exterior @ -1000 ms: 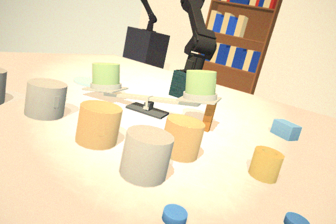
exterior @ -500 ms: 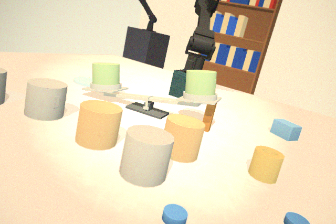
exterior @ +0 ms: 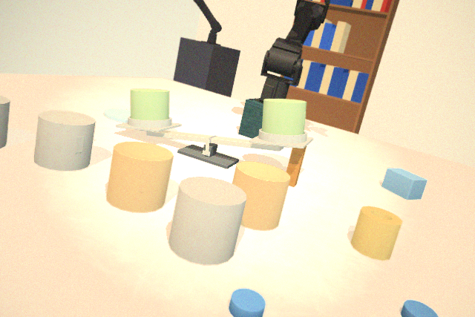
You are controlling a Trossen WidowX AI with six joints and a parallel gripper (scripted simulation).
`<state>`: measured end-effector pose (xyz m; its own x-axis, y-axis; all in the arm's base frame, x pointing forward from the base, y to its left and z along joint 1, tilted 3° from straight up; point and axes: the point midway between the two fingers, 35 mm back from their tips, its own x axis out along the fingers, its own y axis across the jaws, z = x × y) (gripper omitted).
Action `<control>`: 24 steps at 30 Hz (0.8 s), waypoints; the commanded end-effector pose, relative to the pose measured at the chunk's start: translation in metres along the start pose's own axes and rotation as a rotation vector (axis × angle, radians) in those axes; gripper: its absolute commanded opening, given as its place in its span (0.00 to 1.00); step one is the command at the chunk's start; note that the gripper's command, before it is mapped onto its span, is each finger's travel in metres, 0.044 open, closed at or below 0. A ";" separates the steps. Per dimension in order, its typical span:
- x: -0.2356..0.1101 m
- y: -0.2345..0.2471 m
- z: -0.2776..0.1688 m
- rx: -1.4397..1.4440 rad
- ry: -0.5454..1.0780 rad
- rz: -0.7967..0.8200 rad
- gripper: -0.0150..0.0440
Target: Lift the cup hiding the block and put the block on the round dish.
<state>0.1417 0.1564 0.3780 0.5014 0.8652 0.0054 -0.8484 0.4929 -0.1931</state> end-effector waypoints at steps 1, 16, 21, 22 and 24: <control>-0.003 -0.016 -0.027 0.037 0.095 -0.085 1.00; -0.041 -0.056 -0.127 0.241 0.452 -0.384 1.00; -0.061 -0.061 -0.158 0.322 0.567 -0.472 1.00; -0.065 -0.061 -0.164 0.340 0.590 -0.489 1.00; -0.074 -0.061 -0.175 0.375 0.634 -0.522 1.00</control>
<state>0.1889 0.0590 0.2342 0.7547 0.4224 -0.5020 -0.4859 0.8740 0.0049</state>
